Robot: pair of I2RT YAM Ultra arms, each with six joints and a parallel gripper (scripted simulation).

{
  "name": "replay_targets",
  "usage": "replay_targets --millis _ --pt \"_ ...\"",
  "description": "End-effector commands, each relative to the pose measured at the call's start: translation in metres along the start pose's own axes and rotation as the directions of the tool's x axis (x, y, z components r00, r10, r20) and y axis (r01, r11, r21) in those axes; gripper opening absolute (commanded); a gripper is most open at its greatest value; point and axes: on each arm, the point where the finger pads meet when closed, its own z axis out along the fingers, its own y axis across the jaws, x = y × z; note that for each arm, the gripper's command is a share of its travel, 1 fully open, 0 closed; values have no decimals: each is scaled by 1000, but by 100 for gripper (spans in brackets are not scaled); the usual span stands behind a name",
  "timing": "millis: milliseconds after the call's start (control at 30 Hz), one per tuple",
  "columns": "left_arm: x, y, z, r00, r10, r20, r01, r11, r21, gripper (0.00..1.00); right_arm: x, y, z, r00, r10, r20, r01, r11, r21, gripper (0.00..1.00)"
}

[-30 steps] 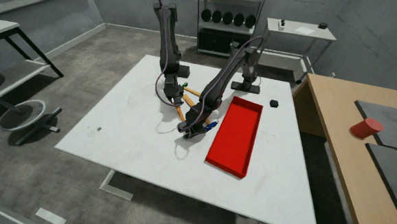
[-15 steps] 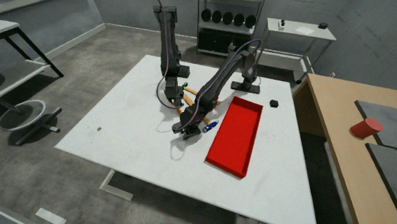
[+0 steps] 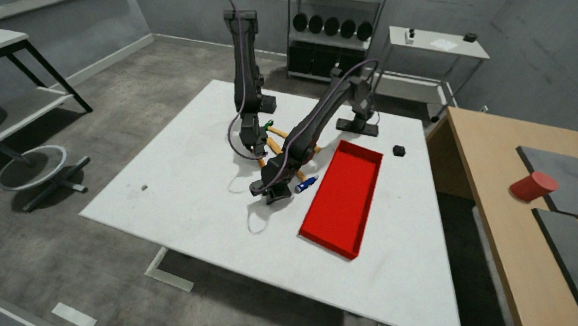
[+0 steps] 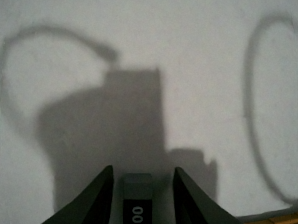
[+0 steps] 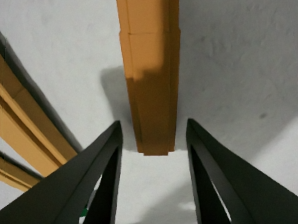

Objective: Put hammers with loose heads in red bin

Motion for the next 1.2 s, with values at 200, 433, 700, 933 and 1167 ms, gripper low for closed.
replay_targets --millis 200,433,700,933,1167 --pt "-16 3 -11 999 7 34 -6 1000 -10 37 -1 0 0 1000 -2 1 2 1000 9 34" --pt "-16 3 -11 999 7 34 -6 1000 -10 37 -1 0 0 1000 -2 1 2 1000 9 25" --pt "-16 3 -11 999 7 34 -6 1000 -10 37 -1 0 0 1000 -2 1 2 1000 9 17" --pt "-19 1 -15 999 7 43 -7 1000 -12 25 -1 0 0 1000 -2 1 2 1000 9 17" --pt "-17 2 -16 999 8 43 -7 1000 -13 18 -1 0 0 1000 -2 1 2 1000 9 17"
